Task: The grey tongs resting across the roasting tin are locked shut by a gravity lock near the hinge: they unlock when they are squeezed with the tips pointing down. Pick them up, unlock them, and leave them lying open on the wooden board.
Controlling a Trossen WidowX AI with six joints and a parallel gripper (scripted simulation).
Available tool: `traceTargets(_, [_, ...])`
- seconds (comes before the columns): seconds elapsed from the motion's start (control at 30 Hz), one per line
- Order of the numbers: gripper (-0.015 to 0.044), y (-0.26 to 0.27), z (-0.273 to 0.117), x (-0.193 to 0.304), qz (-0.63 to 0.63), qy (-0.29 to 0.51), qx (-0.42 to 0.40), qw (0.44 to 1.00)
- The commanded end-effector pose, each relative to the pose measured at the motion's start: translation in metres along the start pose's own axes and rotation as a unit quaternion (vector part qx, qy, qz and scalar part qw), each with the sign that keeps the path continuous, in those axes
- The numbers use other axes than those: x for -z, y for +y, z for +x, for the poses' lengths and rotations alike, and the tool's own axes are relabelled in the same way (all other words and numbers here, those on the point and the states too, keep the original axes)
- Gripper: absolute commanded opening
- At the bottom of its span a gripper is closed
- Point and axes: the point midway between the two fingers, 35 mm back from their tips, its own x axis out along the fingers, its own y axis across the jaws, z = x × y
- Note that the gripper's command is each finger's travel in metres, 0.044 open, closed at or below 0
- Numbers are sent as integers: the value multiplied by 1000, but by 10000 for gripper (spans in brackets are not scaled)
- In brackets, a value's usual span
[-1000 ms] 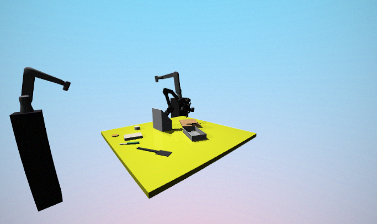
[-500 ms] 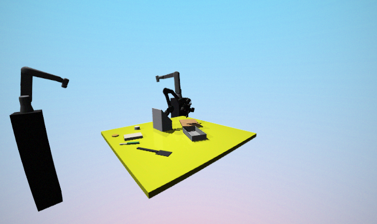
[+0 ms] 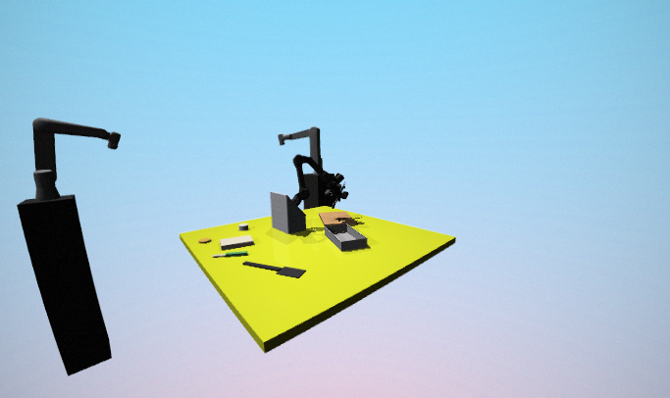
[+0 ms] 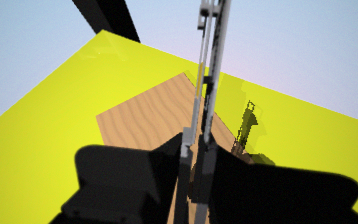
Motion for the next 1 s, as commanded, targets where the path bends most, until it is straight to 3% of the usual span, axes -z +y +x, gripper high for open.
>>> traceTargets(0.0, [-150, -1, 4, -7, 3, 33, 7, 999])
traceTargets(0.97, [-150, 15, -14, -15, -52, 298, 5, 953])
